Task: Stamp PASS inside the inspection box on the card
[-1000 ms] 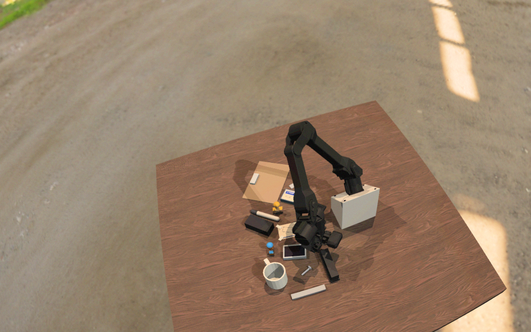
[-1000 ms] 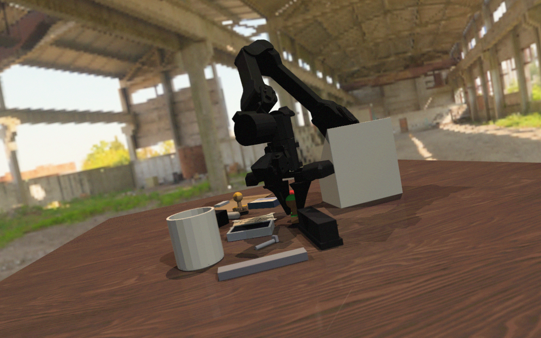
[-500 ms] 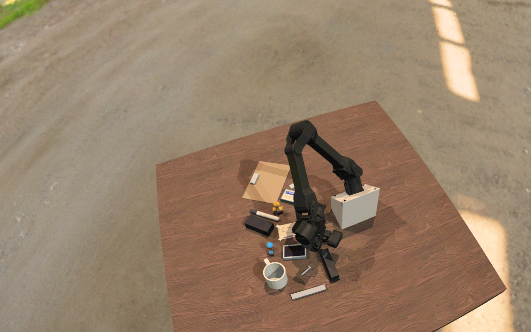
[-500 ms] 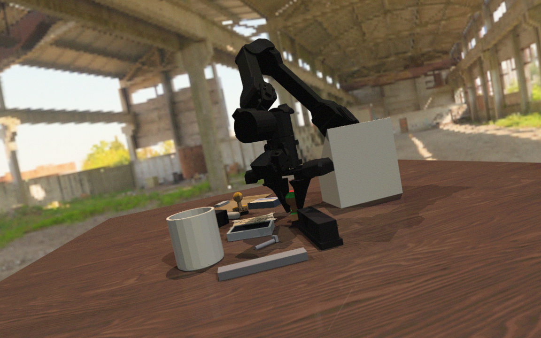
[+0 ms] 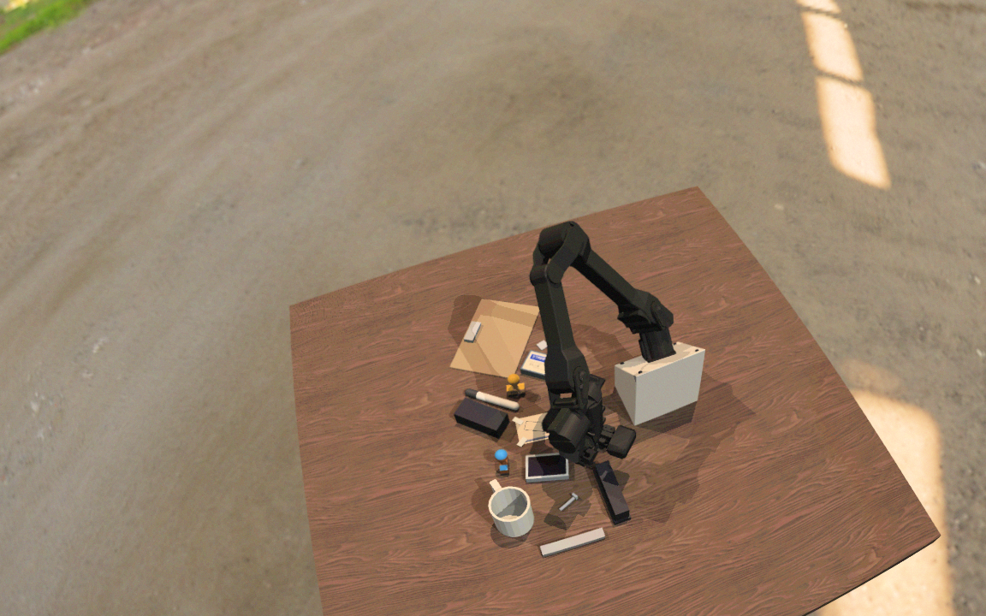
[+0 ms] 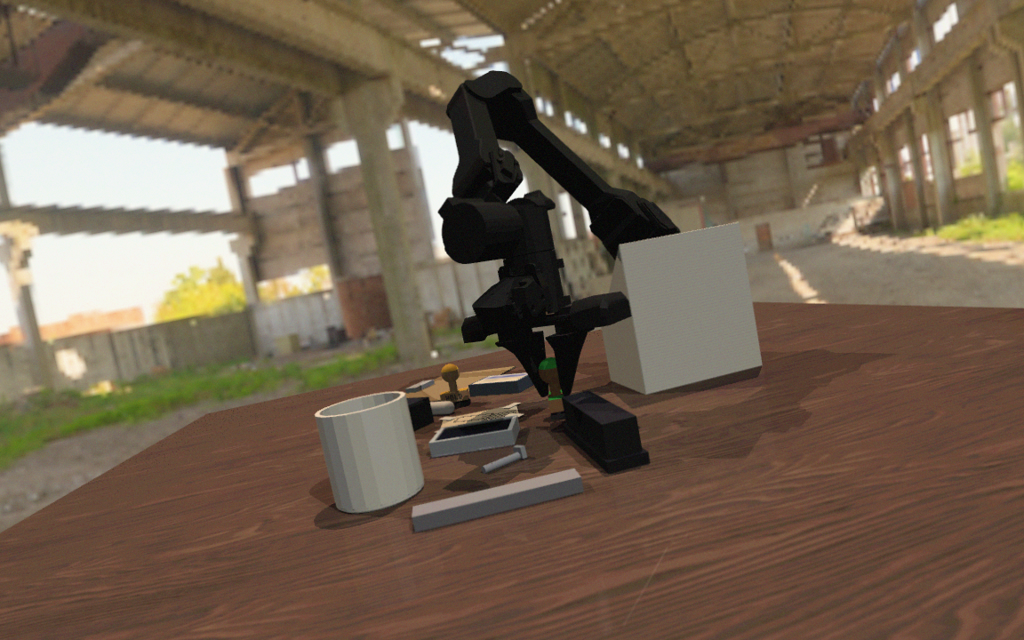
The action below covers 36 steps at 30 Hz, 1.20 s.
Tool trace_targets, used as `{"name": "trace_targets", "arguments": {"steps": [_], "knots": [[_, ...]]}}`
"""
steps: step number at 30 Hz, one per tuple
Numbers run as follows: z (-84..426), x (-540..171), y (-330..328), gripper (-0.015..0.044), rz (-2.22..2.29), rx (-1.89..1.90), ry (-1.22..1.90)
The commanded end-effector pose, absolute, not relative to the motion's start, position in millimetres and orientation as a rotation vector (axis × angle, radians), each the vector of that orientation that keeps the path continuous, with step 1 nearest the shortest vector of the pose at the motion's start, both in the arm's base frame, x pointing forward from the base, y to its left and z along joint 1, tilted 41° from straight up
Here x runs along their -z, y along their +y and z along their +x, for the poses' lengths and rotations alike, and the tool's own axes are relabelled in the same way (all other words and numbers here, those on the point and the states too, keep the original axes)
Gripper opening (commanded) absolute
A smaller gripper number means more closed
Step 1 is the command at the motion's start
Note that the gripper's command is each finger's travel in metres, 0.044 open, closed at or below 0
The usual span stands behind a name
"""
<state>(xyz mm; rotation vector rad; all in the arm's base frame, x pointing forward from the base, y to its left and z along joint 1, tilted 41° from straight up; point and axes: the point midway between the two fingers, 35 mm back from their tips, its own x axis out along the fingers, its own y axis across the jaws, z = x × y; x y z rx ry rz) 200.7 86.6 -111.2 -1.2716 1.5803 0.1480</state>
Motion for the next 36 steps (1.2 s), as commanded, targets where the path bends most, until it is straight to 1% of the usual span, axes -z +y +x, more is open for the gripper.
{"name": "trace_targets", "arguments": {"steps": [1, 36], "knots": [[201, 108, 90, 0.0000, -1.260, -0.147, 1.577], [200, 96, 101, 0.0000, -1.259, -0.149, 1.578]]}}
